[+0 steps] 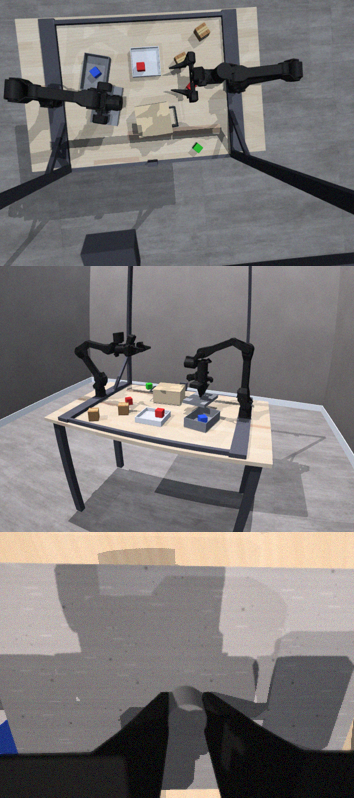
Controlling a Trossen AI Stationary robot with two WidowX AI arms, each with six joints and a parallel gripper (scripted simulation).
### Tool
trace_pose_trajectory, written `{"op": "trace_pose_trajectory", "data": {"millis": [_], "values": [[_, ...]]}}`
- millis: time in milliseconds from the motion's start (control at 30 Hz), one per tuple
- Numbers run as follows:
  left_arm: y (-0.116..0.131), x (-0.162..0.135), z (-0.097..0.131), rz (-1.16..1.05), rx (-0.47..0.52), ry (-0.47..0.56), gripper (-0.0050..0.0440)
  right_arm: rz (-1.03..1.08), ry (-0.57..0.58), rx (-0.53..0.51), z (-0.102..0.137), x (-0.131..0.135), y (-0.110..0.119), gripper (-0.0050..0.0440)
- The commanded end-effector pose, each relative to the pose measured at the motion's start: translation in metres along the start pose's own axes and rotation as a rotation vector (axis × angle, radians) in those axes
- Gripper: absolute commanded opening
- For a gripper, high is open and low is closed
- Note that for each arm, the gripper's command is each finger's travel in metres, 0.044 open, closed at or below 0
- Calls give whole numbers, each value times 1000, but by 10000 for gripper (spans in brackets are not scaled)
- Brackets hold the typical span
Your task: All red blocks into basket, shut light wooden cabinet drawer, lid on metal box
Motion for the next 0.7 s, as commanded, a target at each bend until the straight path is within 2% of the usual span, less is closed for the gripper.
{"op": "trace_pose_trajectory", "data": {"millis": [0,200,667], "values": [[-1,21,12,1,-49,0,-50,8,5,-48,2,-2,-17,400],[-1,37,16,1,-61,-2,-50,8,5,-48,2,-2,-17,400],[17,92,13,1,-46,-10,-50,8,5,-48,2,-2,-17,400]]}}
Point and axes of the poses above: on each arm, the point midway between the two fingers, 35 mm back from their tips, its own z axis back along the fingers, its own x axis across the jaws, y = z × x, the point moved 4 cm from there along z, back along the fingers, and after that the axes turned 9 degrees about z, right-handed, at the moved point
